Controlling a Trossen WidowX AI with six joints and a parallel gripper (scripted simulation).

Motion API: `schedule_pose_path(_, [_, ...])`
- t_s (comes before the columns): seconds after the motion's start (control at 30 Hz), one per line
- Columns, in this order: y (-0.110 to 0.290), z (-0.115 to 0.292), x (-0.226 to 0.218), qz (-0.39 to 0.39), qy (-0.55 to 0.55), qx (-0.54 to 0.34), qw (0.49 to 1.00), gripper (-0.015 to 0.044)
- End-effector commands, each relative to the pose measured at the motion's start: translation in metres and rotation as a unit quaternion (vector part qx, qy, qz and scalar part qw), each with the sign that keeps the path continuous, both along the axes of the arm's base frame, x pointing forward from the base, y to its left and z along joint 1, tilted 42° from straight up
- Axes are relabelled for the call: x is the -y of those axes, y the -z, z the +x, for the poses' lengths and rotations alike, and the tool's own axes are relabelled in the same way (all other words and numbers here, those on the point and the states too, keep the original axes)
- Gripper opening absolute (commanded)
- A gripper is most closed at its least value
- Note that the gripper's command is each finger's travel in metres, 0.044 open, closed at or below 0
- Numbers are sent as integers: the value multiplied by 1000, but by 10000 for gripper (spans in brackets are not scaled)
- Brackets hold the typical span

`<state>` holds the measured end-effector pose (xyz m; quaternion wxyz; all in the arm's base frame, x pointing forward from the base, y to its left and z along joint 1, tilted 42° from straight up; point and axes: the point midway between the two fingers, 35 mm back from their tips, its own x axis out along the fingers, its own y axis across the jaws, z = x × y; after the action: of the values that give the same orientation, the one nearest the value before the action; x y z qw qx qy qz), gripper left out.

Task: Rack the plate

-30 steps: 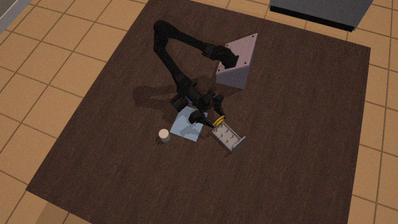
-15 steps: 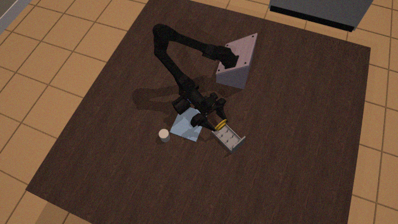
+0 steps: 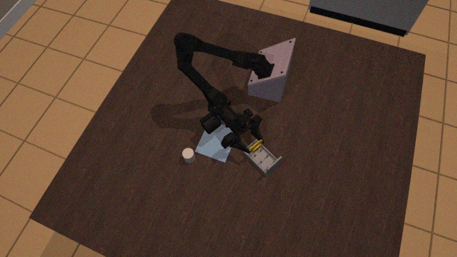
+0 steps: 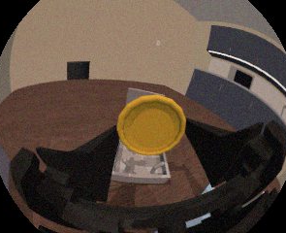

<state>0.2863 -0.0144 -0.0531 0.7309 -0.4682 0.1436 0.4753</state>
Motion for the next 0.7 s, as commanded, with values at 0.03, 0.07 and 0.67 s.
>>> schedule_pose_path(0.03, [13,-1,9,2,1,-1,1000,0])
schedule_pose_path(0.07, [13,-1,9,2,1,-1,1000,0])
schedule_pose_path(0.67, [9,-2,6,-1,2,-3,1000,157])
